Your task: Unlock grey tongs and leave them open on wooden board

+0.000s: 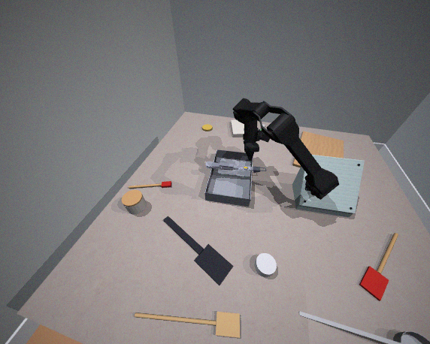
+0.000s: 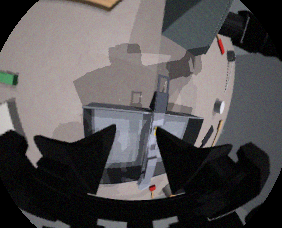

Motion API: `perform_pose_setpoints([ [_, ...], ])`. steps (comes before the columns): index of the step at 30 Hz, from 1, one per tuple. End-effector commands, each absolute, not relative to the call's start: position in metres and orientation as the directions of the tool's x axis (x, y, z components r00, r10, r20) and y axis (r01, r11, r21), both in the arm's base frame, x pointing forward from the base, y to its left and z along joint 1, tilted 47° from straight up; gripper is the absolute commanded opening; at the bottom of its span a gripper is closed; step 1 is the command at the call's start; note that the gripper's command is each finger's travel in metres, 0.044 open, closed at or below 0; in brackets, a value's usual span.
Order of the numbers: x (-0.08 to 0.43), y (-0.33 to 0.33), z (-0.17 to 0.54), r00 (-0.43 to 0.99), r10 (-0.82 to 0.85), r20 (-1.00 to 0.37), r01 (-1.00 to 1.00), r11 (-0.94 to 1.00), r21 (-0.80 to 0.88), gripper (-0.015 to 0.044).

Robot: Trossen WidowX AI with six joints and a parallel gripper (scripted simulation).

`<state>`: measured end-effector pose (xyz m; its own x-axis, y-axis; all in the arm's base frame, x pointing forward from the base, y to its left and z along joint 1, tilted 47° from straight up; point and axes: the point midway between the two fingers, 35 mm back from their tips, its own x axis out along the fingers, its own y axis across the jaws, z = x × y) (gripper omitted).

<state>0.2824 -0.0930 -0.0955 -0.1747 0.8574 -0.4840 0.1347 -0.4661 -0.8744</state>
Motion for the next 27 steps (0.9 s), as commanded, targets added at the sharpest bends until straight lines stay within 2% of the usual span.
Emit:
perform_pose_setpoints([
  [1, 0.32, -0.081, -0.072, -0.019, 0.938, -0.347, 0.094, -0.344, -0.934, 0.026],
  [27, 0.316, -0.068, -0.072, -0.026, 0.948, -0.317, 0.093, -0.314, -0.945, 0.026],
])
